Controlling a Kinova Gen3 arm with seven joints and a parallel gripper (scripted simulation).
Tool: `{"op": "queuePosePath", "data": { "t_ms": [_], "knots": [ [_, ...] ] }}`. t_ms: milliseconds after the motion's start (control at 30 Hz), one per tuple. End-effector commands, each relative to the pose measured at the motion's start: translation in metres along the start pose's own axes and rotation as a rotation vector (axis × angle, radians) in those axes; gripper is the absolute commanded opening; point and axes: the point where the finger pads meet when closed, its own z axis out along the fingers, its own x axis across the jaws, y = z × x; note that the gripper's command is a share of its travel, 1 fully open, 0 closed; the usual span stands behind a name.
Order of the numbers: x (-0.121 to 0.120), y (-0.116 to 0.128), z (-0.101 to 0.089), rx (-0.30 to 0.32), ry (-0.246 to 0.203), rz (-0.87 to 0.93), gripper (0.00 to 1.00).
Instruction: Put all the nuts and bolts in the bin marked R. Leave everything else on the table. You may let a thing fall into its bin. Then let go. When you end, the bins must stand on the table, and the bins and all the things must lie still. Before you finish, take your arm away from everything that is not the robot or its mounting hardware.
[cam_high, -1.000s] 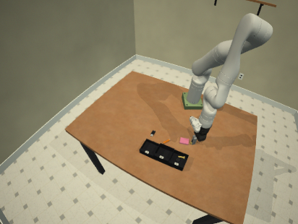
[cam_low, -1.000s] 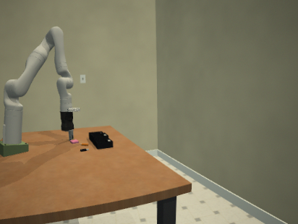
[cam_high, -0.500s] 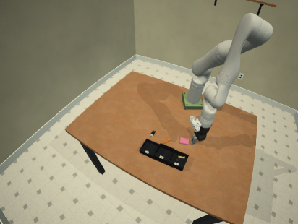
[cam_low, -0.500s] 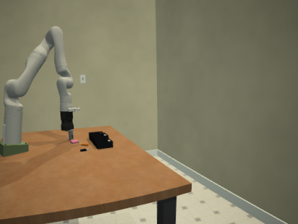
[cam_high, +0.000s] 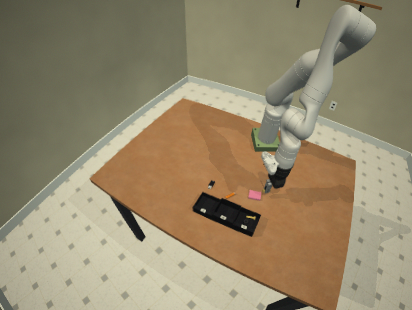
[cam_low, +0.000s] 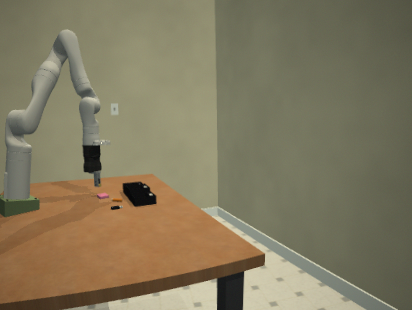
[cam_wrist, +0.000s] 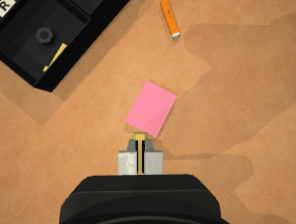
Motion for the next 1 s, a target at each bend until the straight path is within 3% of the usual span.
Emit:
{"op": "queuePosePath", "data": {
  "t_ms": [0, 67, 800, 967],
  "knots": [
    [-0.010, 0.008, -0.013, -0.004, -0.017, -0.024, 0.00],
    [-0.010, 0.008, -0.020, -0.004, -0.017, -0.024, 0.00],
    [-0.010, 0.008, -0.020, -0.004, -0.017, -0.023, 0.00],
    [-0.010, 0.008, -0.032, -0.004, -0.017, -0.024, 0.00]
  ]
}}
